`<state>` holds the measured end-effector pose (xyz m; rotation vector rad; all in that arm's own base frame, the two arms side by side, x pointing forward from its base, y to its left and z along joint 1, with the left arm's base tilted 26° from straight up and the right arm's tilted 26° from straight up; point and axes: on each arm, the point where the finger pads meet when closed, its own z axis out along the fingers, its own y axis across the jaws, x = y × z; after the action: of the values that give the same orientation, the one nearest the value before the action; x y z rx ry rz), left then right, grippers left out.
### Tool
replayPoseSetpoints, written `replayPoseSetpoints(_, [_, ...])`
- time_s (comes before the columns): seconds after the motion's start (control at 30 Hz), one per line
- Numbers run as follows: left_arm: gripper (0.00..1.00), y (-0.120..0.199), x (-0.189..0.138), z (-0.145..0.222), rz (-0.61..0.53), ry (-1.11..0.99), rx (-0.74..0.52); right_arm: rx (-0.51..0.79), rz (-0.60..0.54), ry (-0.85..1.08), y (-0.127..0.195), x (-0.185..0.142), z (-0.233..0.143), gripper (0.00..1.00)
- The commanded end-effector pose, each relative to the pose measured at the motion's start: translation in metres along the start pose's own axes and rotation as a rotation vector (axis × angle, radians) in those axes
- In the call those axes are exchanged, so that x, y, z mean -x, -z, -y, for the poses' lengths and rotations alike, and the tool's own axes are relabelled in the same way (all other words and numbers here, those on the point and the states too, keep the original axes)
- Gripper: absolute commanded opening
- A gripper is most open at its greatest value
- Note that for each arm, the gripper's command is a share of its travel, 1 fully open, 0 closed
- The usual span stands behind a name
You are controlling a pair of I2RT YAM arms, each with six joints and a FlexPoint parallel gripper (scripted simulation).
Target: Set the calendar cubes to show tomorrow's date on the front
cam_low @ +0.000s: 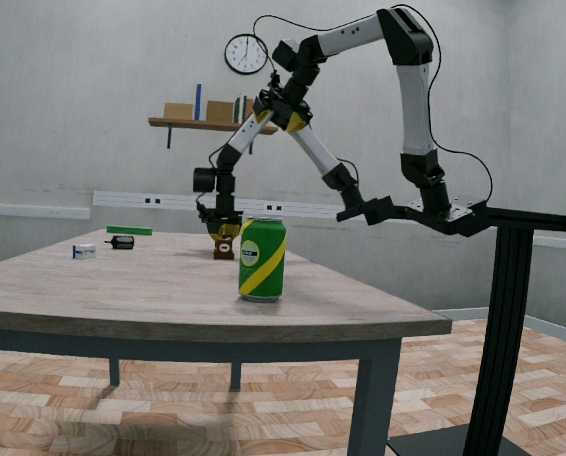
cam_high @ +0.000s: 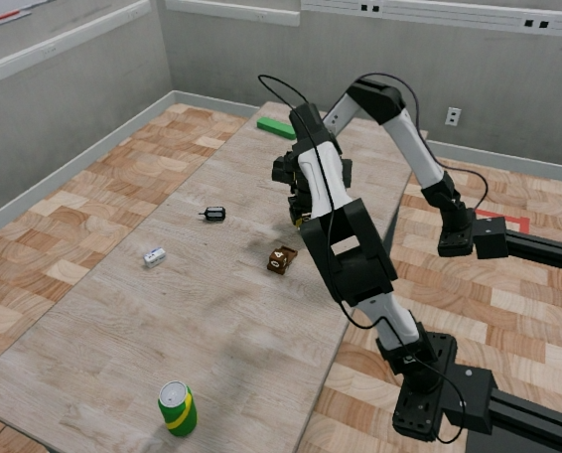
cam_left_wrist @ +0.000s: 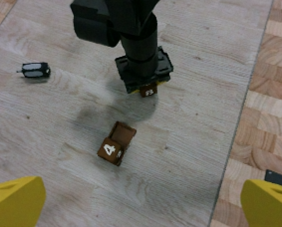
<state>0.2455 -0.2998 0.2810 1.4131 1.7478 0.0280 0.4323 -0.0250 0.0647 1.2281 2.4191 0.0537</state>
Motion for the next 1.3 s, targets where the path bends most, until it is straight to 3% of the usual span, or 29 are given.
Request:
replayPoseSetpoints(0.0, [1.0, 0.003, 0.019, -0.009, 0.057, -0.003, 0.004, 0.025, 0.031, -0.175, 0.006, 0.012, 0.001, 0.31])
replayPoseSetpoints(0.57, [1.0, -0.02, 0.021, -0.011, 0.032, -0.005, -0.003, 0.024, 0.031, -0.178, 0.012, 0.019, -0.002, 0.31])
replayPoseSetpoints(1.1, [1.0, -0.029, 0.024, -0.015, 0.029, 0.005, 0.001, 0.012, 0.028, -0.167, -0.015, 0.014, -0.004, 0.31])
replayPoseSetpoints(1.17, [1.0, -0.029, 0.024, -0.015, 0.029, 0.005, 0.001, 0.023, 0.03, -0.165, -0.007, 0.015, -0.006, 0.53])
replayPoseSetpoints(1.2, [1.0, -0.029, 0.024, -0.015, 0.029, 0.005, 0.001, 0.025, 0.037, -0.169, -0.007, 0.017, -0.006, 0.54])
replayPoseSetpoints(1.23, [1.0, -0.029, 0.024, -0.015, 0.029, 0.005, 0.001, 0.029, 0.041, -0.17, 0.0, 0.018, -0.004, 0.65])
replayPoseSetpoints(1.27, [1.0, -0.029, 0.024, -0.015, 0.029, 0.005, 0.001, 0.038, 0.051, -0.171, 0.008, 0.019, -0.004, 0.66])
